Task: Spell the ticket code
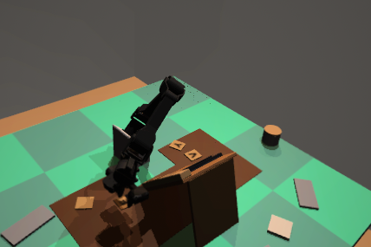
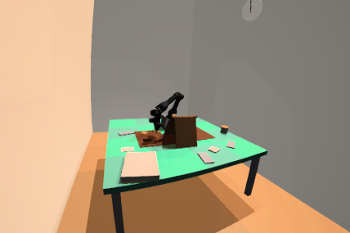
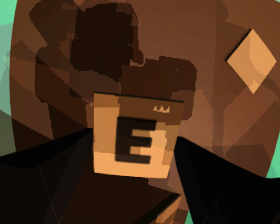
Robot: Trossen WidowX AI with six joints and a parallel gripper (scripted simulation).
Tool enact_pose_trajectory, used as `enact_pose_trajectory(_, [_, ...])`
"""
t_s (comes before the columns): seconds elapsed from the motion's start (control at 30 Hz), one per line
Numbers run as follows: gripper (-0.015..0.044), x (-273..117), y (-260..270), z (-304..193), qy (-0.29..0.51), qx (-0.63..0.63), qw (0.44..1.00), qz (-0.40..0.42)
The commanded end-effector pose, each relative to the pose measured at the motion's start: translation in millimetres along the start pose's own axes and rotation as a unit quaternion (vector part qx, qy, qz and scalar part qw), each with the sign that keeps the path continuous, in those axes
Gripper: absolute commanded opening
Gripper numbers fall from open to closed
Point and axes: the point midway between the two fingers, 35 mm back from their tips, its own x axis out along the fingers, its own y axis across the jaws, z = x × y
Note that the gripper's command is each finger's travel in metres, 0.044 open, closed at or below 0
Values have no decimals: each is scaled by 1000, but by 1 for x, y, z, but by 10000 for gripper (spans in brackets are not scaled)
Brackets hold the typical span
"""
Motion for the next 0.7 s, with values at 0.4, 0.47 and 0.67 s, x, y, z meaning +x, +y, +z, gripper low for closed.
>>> enact_pose_trajectory(0.4, [0, -68, 30, 12, -138, -50, 988, 48])
enact_pose_trajectory(0.47, [0, -73, 33, 12, -149, -54, 986, 52])
enact_pose_trajectory(0.67, [0, -98, 43, 11, -191, -68, 977, 71])
